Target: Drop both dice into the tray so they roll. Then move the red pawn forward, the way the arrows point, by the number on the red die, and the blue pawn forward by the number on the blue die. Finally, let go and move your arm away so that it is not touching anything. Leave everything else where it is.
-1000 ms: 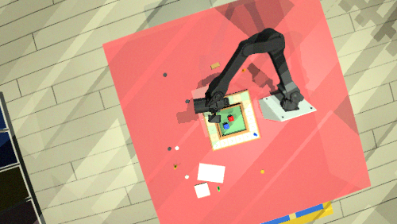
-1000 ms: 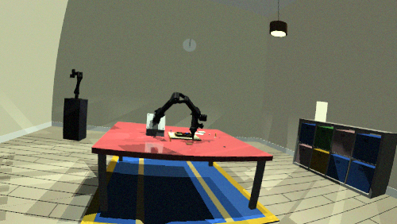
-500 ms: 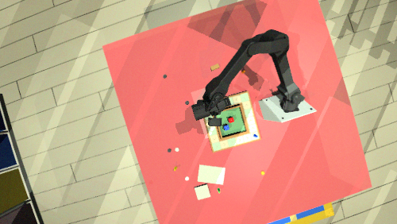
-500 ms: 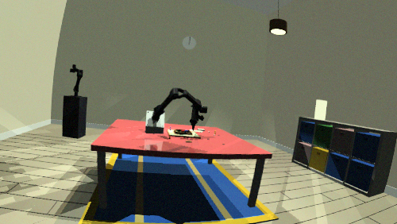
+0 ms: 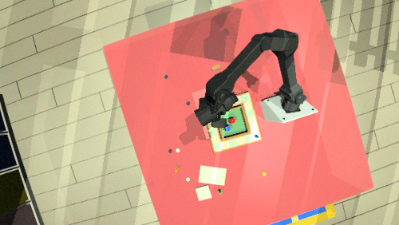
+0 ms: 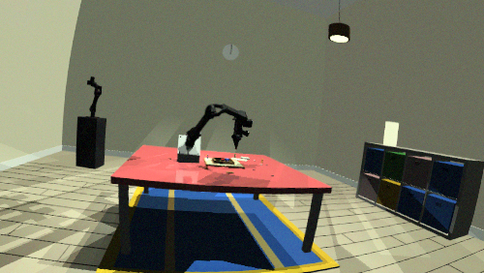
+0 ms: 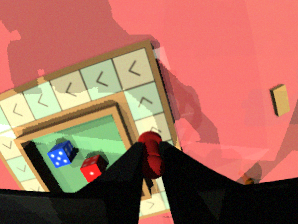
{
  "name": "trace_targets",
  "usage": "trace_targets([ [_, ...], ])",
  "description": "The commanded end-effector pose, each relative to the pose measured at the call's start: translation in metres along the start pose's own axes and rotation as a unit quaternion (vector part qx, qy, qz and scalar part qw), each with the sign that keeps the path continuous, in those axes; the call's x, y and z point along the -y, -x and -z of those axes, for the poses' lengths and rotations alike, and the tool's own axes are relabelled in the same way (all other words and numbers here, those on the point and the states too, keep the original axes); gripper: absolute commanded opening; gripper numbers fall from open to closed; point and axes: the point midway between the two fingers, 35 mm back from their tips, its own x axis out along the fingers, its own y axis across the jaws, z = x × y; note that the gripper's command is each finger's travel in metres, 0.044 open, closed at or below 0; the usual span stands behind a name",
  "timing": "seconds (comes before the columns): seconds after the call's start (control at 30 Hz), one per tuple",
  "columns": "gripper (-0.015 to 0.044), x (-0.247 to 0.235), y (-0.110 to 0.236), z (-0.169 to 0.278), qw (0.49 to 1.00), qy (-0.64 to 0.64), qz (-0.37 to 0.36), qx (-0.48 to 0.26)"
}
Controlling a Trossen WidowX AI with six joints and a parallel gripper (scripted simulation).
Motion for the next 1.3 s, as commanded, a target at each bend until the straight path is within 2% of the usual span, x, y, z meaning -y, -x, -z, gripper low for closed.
trace_targets([
  [0.0,0.0,-0.001,-0.006,-0.004,1.0,-0.005,-0.001,-0.005],
  [0.4,0.0,-0.012,-0.073,-0.041,1.0,-0.003,0.001,-0.002],
  [0.6,0.0,-0.012,-0.08,-0.042,1.0,-0.003,0.001,-0.002],
  [0.83,0.0,-0.012,-0.108,-0.041,1.0,-0.003,0.001,-0.002],
  [1.27,0.0,-0.012,-0.12,-0.041,1.0,-0.003,0.002,-0.002],
])
